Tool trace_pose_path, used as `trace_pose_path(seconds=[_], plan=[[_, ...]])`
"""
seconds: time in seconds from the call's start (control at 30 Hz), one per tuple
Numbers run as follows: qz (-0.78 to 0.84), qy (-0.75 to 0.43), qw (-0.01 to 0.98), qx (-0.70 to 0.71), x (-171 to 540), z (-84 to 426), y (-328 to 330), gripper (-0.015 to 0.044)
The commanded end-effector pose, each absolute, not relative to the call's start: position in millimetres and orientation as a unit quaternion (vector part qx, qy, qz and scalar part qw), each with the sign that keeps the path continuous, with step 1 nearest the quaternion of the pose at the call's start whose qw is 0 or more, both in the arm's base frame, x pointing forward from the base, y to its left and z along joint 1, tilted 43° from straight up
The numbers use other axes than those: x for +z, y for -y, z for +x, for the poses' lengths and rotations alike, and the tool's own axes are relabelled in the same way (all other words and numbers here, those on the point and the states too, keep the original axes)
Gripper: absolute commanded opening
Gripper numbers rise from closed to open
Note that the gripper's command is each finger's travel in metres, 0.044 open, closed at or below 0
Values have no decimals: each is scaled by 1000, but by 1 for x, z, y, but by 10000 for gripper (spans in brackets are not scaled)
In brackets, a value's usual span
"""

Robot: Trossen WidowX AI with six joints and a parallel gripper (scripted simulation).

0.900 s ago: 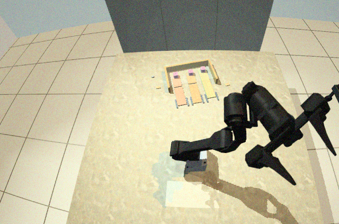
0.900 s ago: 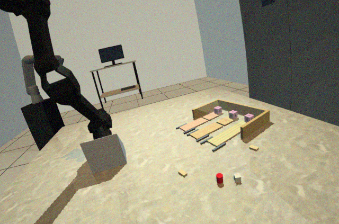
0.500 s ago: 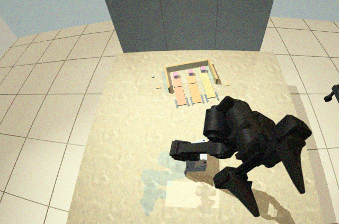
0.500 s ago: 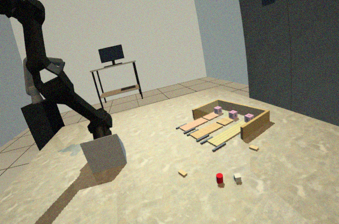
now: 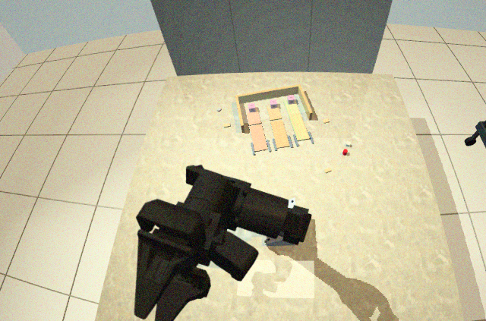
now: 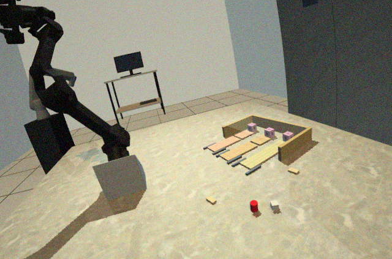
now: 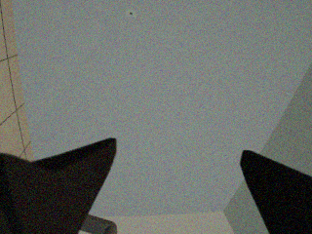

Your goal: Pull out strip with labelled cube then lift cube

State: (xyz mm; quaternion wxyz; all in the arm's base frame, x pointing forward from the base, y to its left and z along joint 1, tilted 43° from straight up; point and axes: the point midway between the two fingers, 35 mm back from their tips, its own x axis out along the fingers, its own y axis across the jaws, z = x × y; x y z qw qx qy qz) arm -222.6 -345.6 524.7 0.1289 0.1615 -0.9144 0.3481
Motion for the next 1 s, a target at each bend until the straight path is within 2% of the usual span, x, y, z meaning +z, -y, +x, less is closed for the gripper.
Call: trace_pose_path(seconds=[0.0,0.2,0.4,0.5,0.73,0.97], plan=[[141,886,170,408,559,-228,289,400],[116,868,225,428,591,-225,226,400],[64,818,300,487,620,-212,132,400],[78,799,331,495,630,-203,113,400],[27,714,436,548,645,-151,3,400],[24,632,521,573,640,-90,-64,400]])
